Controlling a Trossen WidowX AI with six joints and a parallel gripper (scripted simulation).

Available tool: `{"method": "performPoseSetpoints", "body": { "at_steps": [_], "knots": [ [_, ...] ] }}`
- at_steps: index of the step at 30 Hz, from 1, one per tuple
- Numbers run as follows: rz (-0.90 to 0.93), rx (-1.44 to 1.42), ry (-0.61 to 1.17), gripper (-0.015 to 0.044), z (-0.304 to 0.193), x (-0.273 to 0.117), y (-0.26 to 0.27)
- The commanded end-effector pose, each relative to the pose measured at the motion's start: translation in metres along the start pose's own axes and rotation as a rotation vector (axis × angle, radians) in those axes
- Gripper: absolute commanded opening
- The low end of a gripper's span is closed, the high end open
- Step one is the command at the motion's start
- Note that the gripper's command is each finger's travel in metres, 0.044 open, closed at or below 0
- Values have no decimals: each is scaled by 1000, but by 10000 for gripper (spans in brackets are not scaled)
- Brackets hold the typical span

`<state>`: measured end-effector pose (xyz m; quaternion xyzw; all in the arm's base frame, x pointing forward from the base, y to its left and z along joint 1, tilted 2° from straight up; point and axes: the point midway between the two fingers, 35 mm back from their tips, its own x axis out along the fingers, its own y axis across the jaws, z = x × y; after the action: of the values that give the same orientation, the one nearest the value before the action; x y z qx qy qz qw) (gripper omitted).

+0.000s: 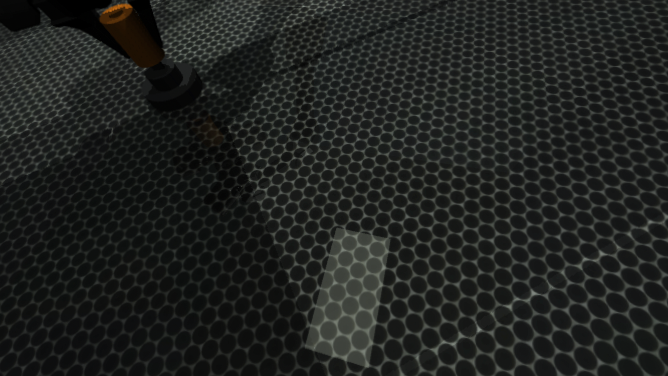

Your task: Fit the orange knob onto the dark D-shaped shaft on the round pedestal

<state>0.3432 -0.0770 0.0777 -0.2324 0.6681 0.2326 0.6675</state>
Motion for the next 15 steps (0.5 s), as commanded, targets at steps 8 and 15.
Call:
{"method": "performPoseSetpoints", "body": {
  "at_steps": [8,15],
  "knots": [
    [-5,-6,3,0,0,-2,-1],
    [-5,-60,3,0,1,-5,-2]
  ]
}}
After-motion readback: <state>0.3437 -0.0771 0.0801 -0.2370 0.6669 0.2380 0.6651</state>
